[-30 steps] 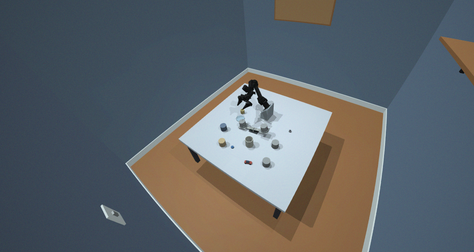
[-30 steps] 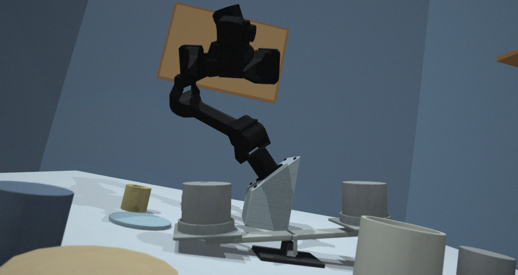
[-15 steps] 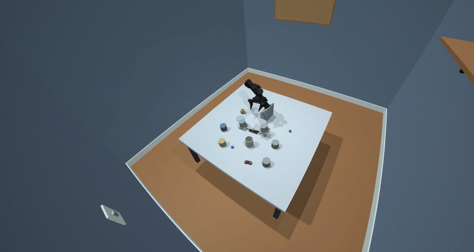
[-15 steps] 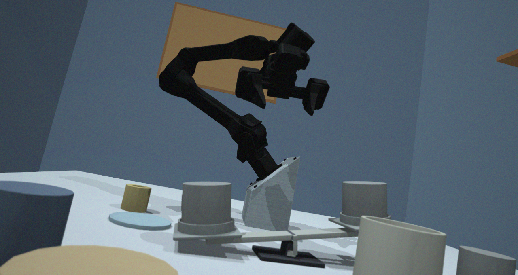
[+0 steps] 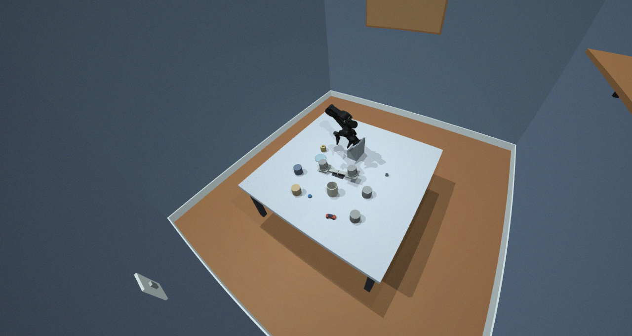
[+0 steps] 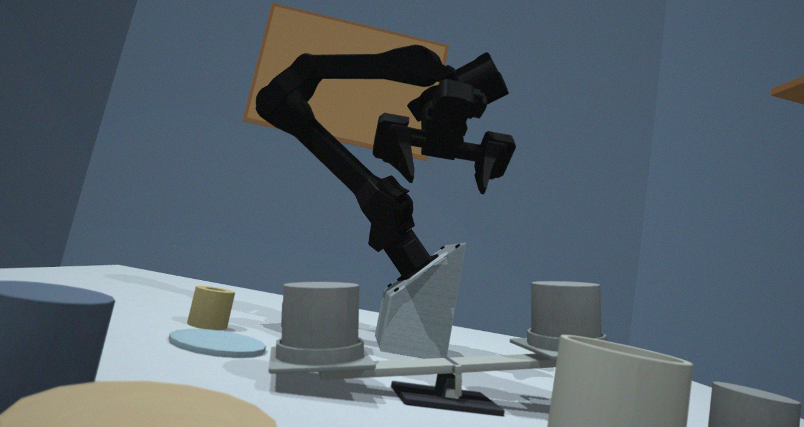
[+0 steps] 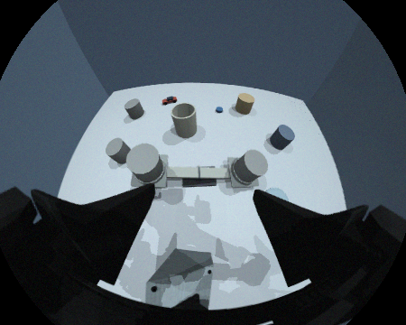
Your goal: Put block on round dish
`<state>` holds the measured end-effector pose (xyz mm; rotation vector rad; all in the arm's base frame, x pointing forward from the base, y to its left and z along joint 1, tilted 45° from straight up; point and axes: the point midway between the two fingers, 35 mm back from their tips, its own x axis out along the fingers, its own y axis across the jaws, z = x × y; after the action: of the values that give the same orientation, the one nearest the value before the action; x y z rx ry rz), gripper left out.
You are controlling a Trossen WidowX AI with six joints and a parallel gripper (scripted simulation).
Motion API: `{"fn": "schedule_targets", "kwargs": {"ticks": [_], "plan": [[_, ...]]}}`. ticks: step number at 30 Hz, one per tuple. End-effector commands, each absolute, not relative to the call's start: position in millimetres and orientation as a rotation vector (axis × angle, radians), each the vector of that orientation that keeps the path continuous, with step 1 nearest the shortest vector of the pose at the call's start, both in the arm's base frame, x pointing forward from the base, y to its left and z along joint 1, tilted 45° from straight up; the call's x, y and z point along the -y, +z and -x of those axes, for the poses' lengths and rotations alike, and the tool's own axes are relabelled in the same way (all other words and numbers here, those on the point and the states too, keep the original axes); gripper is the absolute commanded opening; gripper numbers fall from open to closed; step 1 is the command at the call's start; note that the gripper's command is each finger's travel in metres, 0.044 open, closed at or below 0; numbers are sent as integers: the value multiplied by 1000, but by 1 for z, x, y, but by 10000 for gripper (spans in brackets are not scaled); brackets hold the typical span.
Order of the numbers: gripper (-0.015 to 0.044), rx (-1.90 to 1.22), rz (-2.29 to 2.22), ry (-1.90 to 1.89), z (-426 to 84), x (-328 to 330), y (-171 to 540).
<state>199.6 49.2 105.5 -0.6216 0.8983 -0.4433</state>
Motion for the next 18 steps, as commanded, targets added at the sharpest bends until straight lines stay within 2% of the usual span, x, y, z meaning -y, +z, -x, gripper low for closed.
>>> {"fn": "schedule_targets", "kwargs": {"ticks": [1,18], "plan": [[440,-925,532,-520,-207,-43,107],[440,-972,262,-793,-240,-8,114]]}}
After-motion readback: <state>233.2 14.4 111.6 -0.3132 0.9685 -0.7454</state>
